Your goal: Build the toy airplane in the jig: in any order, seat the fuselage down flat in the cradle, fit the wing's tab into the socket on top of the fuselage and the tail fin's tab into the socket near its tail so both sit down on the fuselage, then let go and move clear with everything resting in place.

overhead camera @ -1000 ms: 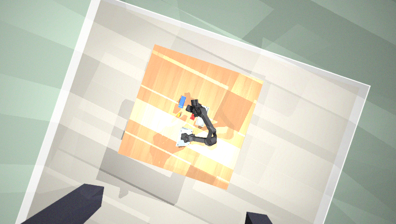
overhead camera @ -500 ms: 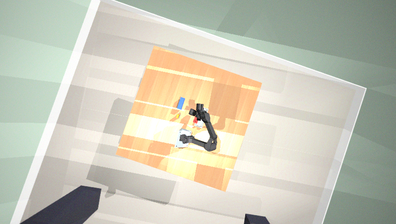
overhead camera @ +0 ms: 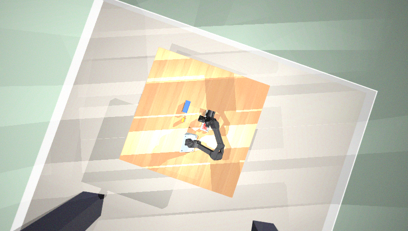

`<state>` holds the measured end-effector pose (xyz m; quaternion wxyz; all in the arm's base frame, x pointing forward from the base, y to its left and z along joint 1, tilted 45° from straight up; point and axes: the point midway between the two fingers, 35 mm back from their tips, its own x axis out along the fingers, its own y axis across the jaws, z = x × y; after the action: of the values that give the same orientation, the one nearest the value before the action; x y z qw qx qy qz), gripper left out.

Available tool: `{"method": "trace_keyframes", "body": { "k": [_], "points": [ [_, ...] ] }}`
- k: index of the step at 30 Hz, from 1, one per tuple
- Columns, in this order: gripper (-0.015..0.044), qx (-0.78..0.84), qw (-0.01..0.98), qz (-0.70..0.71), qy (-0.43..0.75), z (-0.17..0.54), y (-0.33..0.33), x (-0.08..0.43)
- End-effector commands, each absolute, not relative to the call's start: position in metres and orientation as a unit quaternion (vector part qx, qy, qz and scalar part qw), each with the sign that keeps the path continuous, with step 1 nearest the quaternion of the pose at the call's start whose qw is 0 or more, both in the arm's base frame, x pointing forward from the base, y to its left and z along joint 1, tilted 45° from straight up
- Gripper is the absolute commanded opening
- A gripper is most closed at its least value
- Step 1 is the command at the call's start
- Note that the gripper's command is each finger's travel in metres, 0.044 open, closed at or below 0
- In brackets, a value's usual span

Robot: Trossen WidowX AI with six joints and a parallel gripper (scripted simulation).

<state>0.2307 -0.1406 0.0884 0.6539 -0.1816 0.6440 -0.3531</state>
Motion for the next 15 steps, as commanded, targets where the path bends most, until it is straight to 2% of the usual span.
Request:
{"method": "trace_keyframes", "body": {
  "k": [1,2,9,15],
  "points": [
    [0.0000,-0.188,0.653,-0.352,0.644,0.0907,-0.1459,0.2259],
    [0.0000,-0.188,0.652,-0.352,0.644,0.0908,-0.1461,0.2257],
    [0.0184,-0.188,0.652,-0.352,0.644,0.0908,-0.1463,0.2258],
    [0.0197,-0.188,0.652,-0.352,0.644,0.0908,-0.1463,0.2258]
  ]
}}
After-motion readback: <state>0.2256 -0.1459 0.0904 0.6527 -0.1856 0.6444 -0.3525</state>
